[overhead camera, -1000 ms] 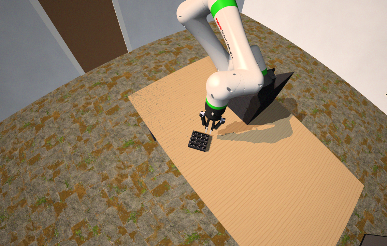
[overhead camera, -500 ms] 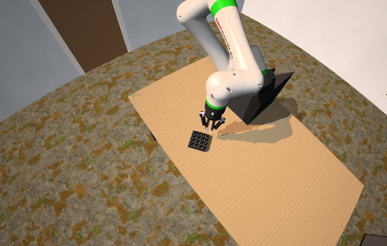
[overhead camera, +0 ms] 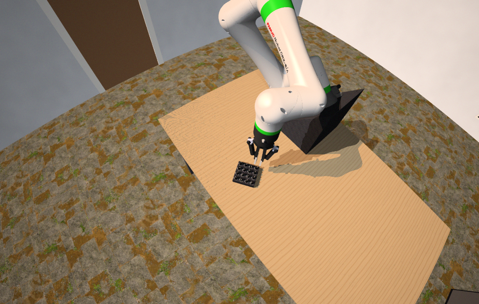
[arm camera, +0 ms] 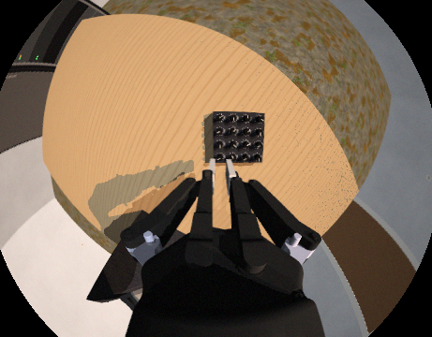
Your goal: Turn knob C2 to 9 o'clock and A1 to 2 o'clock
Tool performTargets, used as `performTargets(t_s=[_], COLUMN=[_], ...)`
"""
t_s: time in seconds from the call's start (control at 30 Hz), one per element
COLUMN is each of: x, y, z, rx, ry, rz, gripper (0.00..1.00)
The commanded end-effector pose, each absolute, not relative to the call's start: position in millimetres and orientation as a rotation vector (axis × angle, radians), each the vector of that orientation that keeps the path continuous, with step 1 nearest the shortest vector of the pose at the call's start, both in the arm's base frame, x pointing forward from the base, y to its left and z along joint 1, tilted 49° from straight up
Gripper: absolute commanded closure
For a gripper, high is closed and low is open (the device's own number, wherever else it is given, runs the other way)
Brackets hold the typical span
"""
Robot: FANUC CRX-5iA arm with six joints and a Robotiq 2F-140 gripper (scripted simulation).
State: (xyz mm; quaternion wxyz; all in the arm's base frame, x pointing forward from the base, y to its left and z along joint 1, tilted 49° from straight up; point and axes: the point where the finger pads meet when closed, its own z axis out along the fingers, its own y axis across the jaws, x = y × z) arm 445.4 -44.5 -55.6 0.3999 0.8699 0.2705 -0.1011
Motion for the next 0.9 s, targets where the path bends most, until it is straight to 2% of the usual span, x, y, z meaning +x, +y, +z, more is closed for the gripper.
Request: performTargets(t_s=[0.0,0.87], x=[445.5,445.9], y=[-44.2,-50.7], z=[-55.6,-61.3], rx=[2.201,2.201], ry=[0.685,0.684], rz=[-0.255,-0.255], gripper=[0.88,0.88])
